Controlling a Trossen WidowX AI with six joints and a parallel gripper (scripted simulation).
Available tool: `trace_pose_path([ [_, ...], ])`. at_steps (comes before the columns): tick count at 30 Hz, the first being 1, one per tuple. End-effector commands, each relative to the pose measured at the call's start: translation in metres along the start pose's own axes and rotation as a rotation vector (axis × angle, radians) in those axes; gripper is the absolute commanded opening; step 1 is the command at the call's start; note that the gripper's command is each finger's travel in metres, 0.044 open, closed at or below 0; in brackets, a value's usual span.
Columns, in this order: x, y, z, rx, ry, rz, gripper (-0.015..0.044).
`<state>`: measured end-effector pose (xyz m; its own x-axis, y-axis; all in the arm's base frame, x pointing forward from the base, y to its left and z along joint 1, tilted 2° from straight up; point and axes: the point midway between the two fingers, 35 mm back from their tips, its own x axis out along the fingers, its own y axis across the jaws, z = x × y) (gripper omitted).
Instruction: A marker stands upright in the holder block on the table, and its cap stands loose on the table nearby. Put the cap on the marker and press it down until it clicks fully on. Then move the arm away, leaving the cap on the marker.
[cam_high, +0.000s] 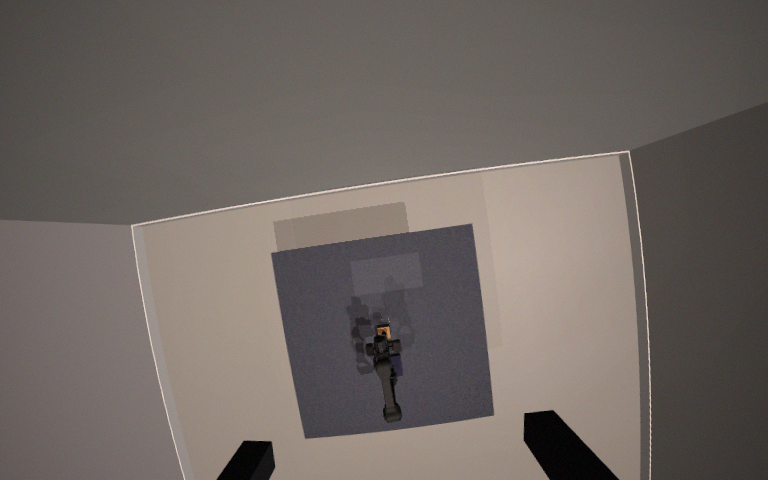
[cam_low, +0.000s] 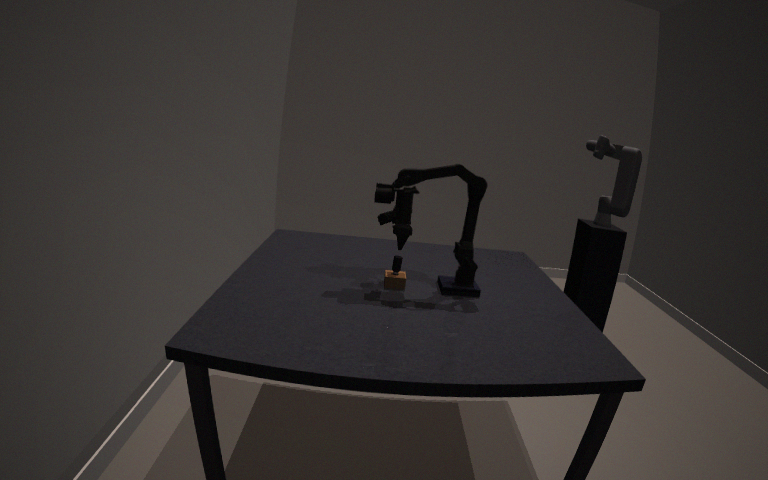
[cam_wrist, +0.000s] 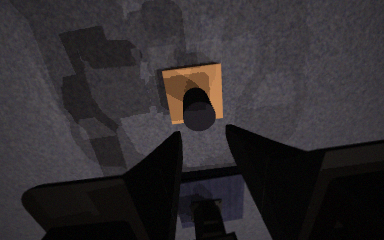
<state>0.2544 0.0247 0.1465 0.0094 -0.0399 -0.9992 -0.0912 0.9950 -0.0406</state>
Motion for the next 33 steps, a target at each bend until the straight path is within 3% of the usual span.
trace_pose_path([
  [1,0.0,0.0,0.0,0.007,-0.003,0.001,0.0072],
  [4,0.0,0.0,0.0,0.007,-0.003,0.001,0.0],
  [33,0.025,0.0,0.0,0.007,-0.003,0.001,0.0],
])
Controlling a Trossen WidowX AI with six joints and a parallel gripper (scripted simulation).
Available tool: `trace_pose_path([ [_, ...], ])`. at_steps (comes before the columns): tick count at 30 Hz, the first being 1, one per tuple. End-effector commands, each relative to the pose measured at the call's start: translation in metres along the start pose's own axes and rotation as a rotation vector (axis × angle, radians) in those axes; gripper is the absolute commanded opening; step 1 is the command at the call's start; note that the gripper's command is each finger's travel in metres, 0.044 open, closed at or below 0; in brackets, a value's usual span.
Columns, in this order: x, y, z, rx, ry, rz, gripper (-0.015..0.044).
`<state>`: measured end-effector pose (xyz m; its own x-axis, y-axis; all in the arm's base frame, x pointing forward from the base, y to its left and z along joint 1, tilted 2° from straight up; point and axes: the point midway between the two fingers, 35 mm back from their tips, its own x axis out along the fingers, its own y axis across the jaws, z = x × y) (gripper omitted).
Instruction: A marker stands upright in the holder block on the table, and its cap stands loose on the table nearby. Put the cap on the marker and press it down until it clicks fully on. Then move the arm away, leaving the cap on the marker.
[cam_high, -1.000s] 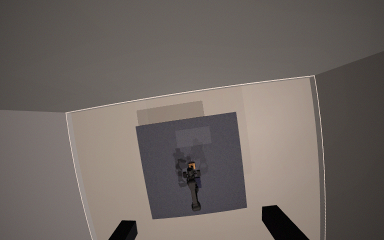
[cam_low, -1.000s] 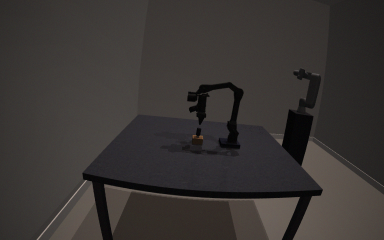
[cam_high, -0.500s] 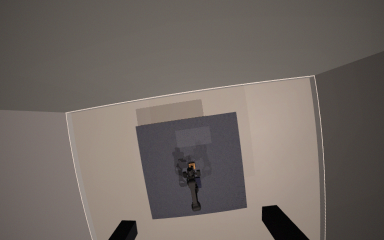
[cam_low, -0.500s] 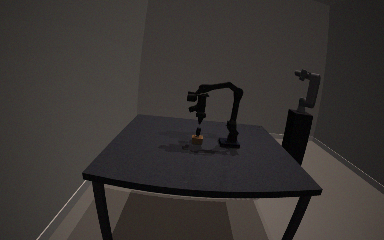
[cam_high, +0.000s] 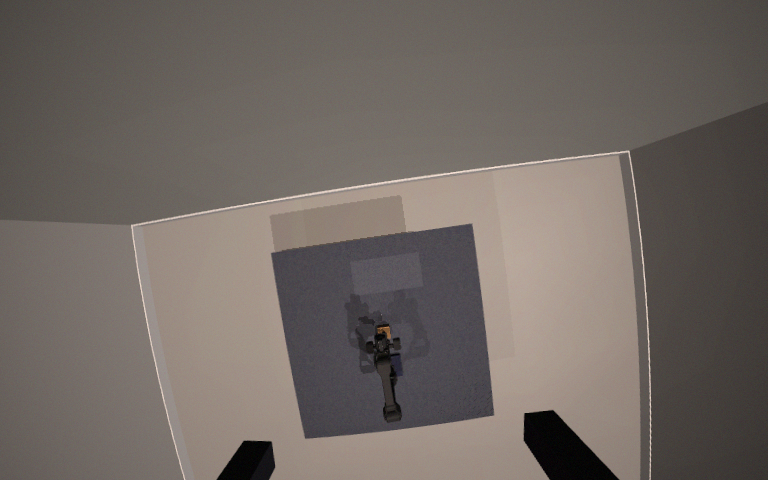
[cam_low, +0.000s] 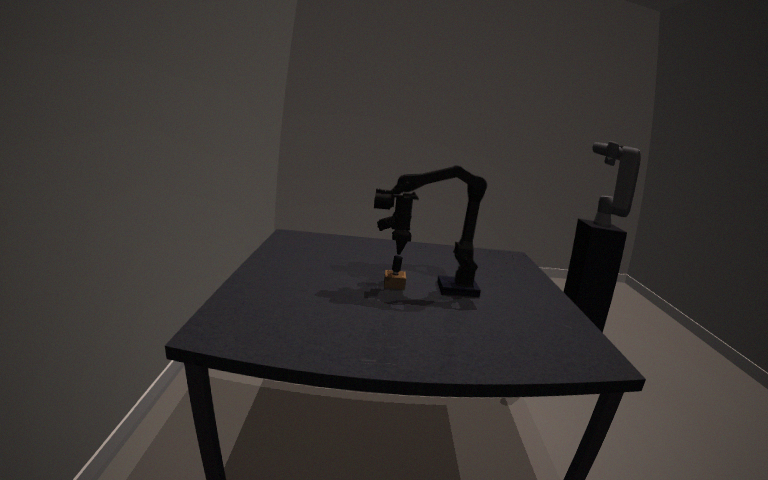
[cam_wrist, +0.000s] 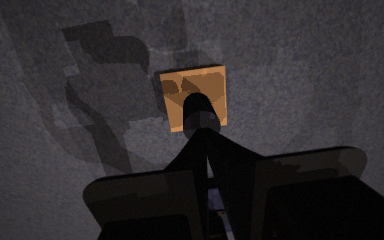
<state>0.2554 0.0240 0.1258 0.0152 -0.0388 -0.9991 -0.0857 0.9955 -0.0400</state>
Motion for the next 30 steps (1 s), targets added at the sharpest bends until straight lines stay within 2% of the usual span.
trace_pose_path([
  [1,0.006,0.0,0.0,0.001,0.002,0.001,0.0],
  [11,0.019,0.0,0.0,0.001,0.002,0.001,0.0],
  [21,0.012,0.0,0.003,0.003,-0.012,0.001,0.0],
  [30,-0.073,0.0,0.002,0.003,-0.005,0.001,0.0],
])
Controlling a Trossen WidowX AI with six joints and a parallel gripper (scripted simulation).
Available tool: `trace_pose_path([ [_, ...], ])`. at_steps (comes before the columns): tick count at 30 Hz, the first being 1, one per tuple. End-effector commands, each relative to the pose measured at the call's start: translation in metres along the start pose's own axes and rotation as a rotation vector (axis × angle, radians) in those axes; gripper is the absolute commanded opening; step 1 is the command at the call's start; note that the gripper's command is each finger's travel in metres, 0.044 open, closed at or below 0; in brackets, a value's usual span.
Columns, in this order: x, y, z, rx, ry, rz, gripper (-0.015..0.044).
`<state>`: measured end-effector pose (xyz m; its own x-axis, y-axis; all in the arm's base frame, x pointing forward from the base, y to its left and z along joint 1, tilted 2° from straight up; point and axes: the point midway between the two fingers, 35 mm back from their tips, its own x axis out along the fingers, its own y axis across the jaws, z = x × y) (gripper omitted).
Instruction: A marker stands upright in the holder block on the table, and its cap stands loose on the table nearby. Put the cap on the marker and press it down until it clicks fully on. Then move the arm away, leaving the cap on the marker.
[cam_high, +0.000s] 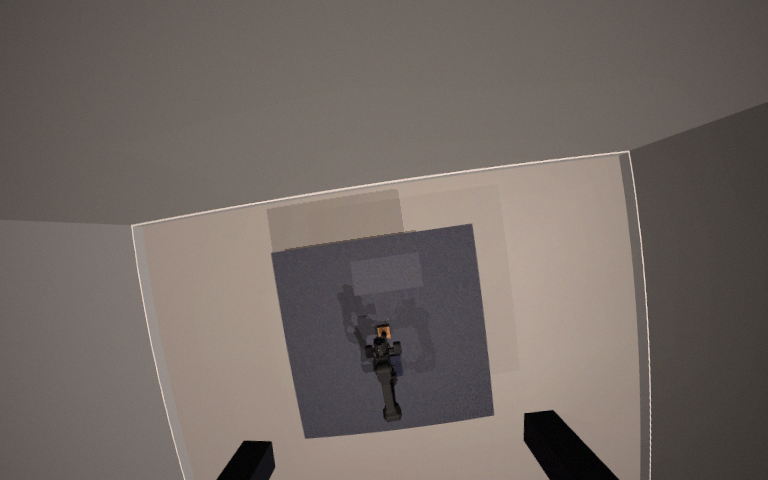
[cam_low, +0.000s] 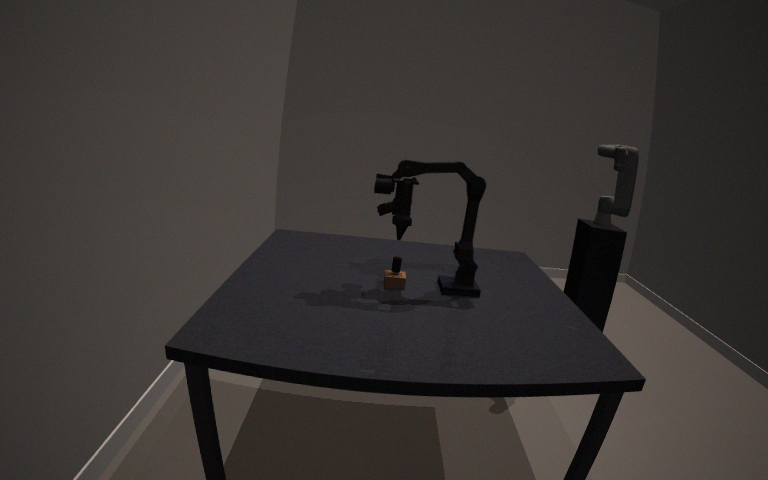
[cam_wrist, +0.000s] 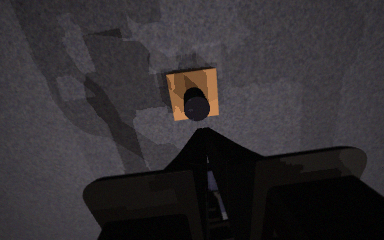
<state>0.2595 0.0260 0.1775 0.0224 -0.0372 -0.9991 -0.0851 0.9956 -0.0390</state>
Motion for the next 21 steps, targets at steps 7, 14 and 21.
trace_pose_path([
  [7,-0.0235,0.0005,-0.003,0.002,0.003,0.0,0.0105],
  [14,-0.0235,0.0005,-0.003,0.002,0.003,0.0,0.0289],
  [21,-0.0235,0.0005,-0.003,0.002,0.003,0.0,0.044],
])
